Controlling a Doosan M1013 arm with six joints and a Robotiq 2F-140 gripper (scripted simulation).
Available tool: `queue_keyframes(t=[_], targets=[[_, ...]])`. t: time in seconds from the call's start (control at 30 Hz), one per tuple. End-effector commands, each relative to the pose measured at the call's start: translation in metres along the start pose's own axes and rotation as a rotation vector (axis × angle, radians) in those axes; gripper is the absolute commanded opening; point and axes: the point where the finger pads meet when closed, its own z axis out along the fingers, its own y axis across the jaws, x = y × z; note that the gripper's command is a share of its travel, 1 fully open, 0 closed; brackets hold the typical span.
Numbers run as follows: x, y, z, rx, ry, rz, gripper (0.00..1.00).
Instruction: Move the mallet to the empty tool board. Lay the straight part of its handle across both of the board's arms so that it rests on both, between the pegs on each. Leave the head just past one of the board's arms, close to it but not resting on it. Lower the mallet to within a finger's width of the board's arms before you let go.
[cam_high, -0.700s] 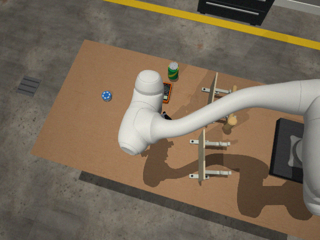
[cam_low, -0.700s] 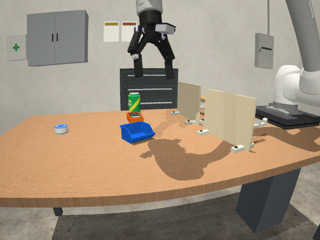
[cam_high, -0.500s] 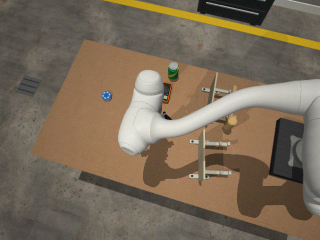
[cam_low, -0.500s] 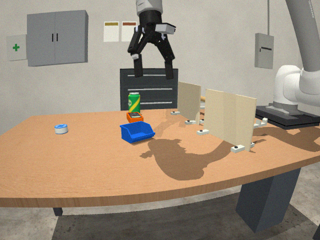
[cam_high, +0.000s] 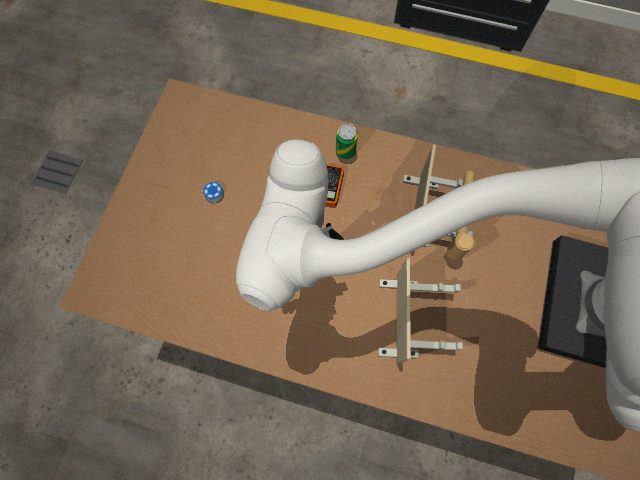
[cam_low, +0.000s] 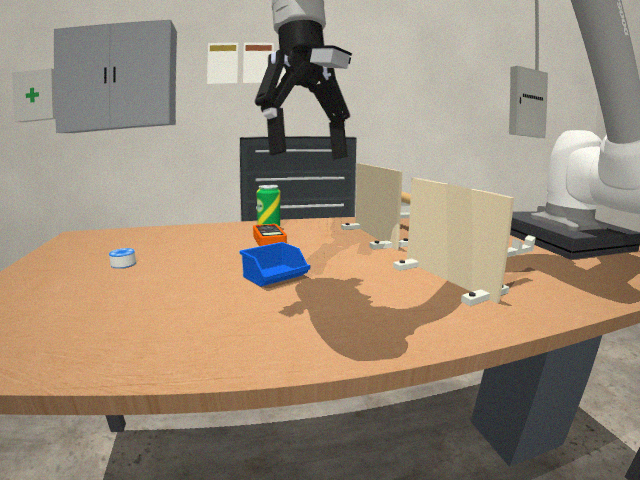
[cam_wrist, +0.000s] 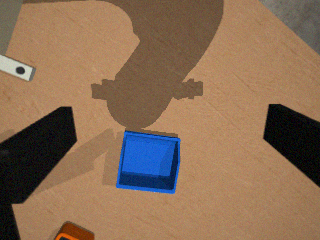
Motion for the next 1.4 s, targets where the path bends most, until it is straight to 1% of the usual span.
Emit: queue_keyframes(t=[0.0, 0.17, 0.33, 0.4, 0.47, 0.9, 0.97, 1.0, 1.37], targets=[[0.000, -0.003, -0.003, 0.001, -0.003, 0.019, 1.00], [-0.002, -0.016, -0.012, 0.008, -0.012, 0.125, 1.00], [-0.002, -0.036, -0.031, 0.010, -0.033, 0.340, 1.00], [-0.002, -0.036, -0.031, 0.010, -0.033, 0.340, 1.00], [-0.002, -0.048, -0.041, 0.009, -0.046, 0.462, 1.00], [-0.002, -0.097, -0.080, -0.008, -0.098, 0.963, 1.00], [-0.002, -0.097, -0.080, -0.008, -0.098, 0.963, 1.00], [-0.001, -0.107, -0.087, -0.014, -0.107, 1.059, 1.00], [0.002, -0.149, -0.115, -0.053, -0.149, 1.475, 1.00]])
